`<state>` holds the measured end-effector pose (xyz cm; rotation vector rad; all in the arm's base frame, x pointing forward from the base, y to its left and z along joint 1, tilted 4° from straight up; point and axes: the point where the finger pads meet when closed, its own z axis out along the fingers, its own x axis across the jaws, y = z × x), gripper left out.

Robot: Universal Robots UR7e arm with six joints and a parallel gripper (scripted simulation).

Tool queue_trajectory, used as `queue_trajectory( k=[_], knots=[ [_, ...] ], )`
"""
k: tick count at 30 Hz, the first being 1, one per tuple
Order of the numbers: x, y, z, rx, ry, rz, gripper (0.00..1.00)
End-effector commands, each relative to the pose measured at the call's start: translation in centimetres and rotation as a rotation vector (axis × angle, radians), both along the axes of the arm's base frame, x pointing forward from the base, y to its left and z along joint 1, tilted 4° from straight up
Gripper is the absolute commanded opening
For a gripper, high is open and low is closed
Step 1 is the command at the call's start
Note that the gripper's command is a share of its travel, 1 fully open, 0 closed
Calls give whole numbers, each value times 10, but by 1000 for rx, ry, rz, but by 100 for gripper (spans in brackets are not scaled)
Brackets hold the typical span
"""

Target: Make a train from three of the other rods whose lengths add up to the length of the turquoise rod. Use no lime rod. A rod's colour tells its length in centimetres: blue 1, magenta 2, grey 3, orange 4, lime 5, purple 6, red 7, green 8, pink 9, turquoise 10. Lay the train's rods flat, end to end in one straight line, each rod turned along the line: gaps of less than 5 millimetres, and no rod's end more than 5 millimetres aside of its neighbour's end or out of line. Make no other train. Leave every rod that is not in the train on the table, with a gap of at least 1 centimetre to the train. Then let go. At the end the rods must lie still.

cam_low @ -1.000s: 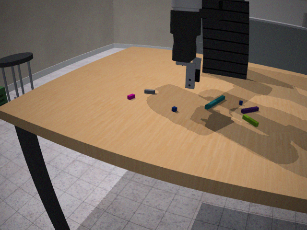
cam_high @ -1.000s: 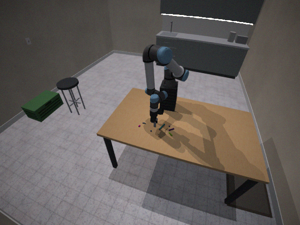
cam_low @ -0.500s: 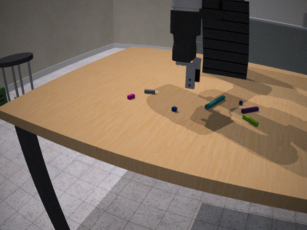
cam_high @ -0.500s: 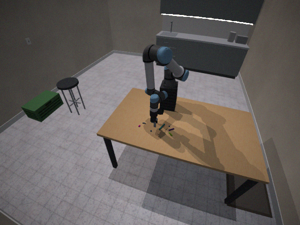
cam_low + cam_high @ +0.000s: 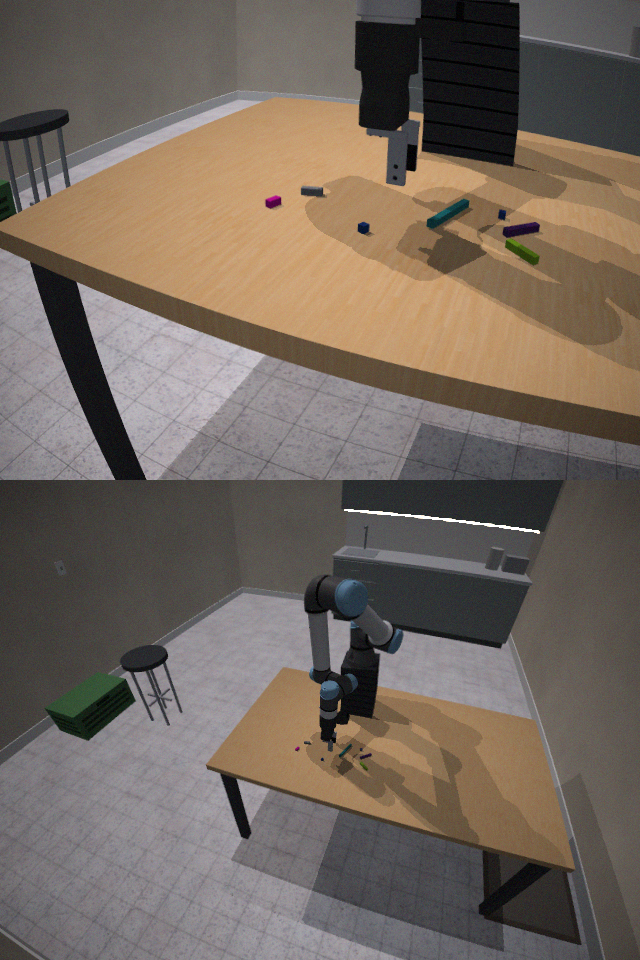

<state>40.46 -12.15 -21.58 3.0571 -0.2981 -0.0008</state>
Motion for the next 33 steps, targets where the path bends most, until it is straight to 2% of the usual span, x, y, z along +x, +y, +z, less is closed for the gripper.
queue_trajectory(
  k=[1, 17, 26, 33],
  knots=[
    [-1, 2, -1, 1, 2, 2, 100],
    [0, 1, 0, 0, 5, 66, 100],
    [0, 1, 0, 0, 11, 172, 100],
    [0, 1, 1, 0, 22, 338, 100]
  ],
)
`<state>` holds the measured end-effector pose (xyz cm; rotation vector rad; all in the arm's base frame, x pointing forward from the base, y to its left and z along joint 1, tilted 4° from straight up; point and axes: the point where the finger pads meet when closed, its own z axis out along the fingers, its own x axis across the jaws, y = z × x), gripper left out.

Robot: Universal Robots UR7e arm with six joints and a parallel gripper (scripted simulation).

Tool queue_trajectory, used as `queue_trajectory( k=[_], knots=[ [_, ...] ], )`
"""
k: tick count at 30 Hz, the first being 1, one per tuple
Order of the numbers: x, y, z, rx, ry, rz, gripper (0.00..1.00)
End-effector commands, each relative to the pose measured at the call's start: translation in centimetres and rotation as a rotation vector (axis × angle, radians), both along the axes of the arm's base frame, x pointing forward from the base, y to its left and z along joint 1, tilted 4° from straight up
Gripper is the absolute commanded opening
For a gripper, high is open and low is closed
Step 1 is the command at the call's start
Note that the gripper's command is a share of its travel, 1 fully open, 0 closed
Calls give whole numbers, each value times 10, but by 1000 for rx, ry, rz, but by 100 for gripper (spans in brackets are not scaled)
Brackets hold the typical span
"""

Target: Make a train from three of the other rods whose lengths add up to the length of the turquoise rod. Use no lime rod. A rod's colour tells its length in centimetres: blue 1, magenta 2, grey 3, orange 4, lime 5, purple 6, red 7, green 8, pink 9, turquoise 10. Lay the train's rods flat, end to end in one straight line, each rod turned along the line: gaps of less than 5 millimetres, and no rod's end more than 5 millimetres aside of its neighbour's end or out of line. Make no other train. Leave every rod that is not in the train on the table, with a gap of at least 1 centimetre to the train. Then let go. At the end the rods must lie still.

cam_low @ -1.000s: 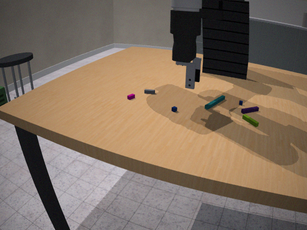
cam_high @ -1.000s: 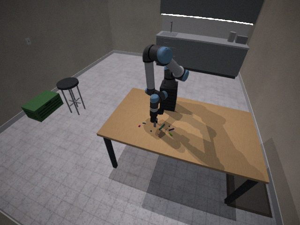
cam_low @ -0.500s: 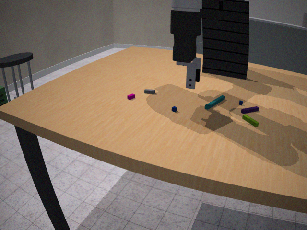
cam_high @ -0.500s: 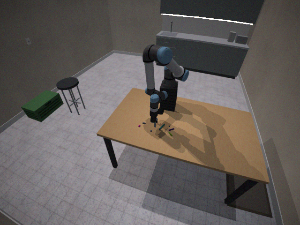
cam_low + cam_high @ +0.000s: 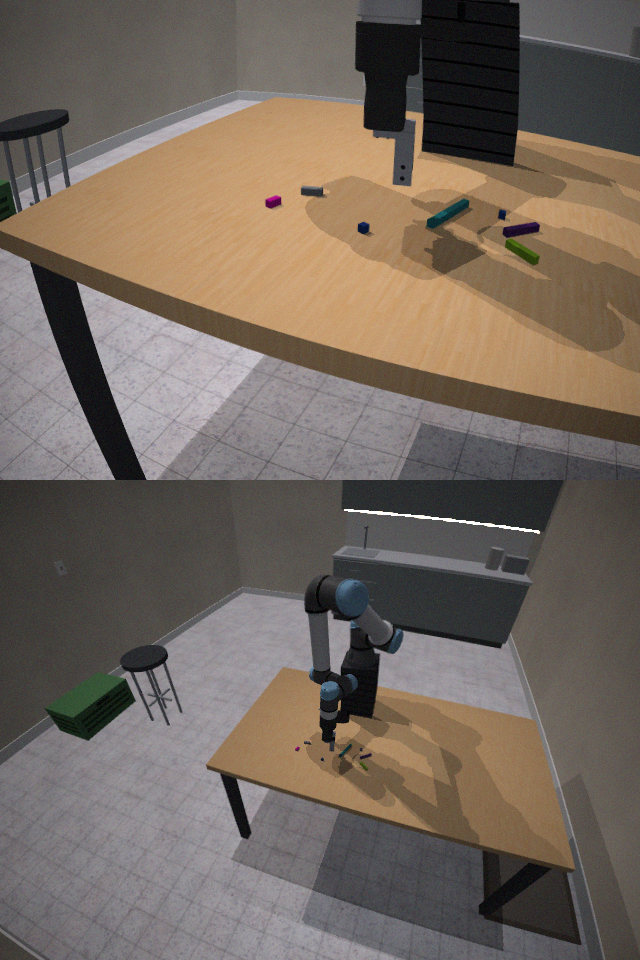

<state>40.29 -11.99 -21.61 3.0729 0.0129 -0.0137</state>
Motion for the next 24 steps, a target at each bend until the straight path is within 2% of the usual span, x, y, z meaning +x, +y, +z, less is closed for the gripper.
queue_trajectory(
  k=[1, 8, 10, 24],
  knots=[
    [1, -1, 1, -2, 8, 164, 100],
    [1, -2, 2, -1, 19, 319, 100],
    [1, -2, 2, -1, 19, 319, 100],
    [0, -5, 3, 1, 43, 663, 100]
  ],
)
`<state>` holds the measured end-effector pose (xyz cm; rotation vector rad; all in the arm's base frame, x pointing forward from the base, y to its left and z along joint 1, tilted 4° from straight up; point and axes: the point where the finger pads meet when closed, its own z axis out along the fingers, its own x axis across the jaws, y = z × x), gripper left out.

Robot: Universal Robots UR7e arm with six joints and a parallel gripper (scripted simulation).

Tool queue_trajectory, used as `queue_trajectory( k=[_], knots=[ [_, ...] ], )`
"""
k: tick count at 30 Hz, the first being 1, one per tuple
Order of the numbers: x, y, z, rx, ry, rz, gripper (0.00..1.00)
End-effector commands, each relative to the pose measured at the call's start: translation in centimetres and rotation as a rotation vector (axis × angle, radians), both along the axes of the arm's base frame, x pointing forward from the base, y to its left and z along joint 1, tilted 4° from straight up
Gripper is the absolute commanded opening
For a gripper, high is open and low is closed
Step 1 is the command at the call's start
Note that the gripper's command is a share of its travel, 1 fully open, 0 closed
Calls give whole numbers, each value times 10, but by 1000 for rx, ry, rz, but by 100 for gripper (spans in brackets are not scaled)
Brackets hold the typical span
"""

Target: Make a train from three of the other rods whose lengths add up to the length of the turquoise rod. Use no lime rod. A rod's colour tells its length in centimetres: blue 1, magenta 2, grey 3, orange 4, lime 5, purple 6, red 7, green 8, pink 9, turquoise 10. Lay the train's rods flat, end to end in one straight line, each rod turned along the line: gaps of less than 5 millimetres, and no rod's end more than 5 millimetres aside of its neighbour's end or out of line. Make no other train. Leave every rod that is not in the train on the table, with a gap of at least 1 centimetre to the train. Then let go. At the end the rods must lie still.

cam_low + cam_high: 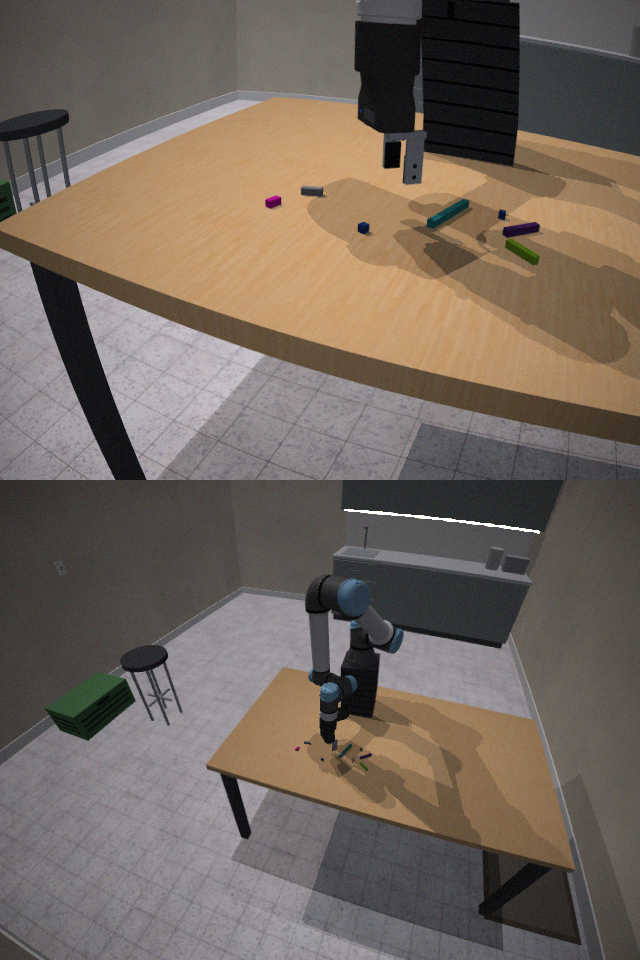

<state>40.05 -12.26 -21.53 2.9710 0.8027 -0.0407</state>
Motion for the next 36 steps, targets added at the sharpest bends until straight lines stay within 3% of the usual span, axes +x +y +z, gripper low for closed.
queue_trajectory(
  k=[1, 36],
  knots=[
    [2, -3, 2, -2, 8, 167, 100],
    [8, -17, 5, 3, 60, 907, 100]
  ],
)
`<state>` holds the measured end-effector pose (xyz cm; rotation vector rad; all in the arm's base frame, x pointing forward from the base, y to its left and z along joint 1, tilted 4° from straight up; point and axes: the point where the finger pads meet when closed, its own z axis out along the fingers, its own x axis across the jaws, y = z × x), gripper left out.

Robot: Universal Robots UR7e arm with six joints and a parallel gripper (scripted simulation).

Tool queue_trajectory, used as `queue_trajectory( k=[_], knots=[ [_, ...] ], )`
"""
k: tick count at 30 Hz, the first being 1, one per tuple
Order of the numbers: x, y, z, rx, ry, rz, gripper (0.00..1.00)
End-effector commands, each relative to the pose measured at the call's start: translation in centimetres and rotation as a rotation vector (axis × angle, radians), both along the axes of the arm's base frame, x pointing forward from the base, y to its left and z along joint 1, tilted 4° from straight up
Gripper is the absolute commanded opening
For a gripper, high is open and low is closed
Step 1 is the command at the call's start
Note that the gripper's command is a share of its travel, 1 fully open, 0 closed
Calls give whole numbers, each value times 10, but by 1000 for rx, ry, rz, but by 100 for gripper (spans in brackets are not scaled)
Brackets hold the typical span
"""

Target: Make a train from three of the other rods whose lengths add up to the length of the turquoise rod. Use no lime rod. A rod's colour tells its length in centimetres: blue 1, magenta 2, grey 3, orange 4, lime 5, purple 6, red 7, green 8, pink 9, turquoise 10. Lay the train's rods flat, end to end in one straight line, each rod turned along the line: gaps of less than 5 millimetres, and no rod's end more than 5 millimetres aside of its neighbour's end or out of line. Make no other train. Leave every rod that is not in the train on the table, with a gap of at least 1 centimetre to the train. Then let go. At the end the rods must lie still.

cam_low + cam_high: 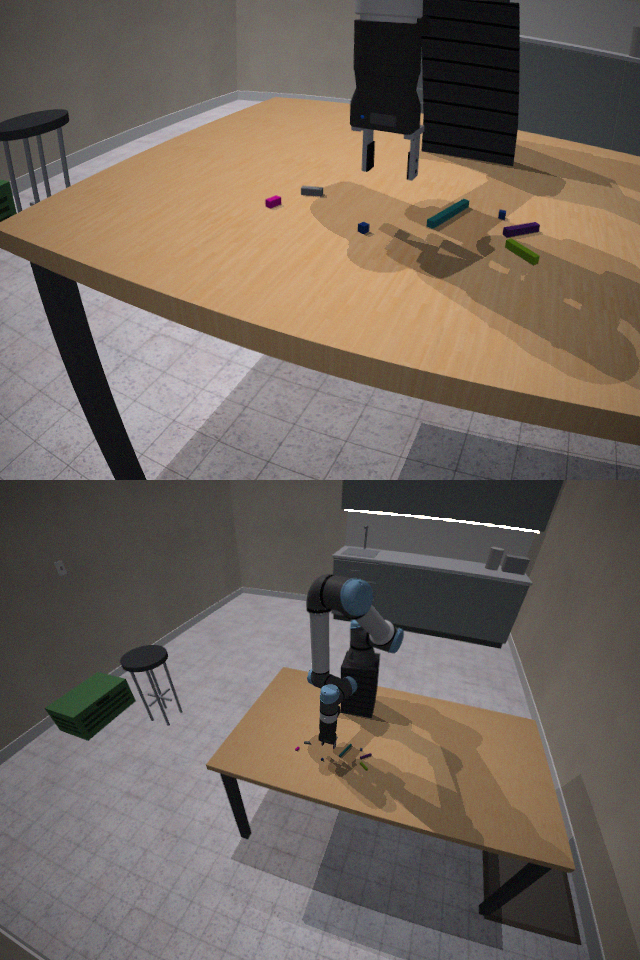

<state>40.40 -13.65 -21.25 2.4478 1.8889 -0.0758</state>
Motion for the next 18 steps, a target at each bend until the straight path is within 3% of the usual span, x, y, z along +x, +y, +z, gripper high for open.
queue_trajectory(
  k=[1, 18],
  knots=[
    [4, -4, 2, -2, 5, 123, 100],
    [12, -12, 4, 0, 31, 493, 100]
  ],
)
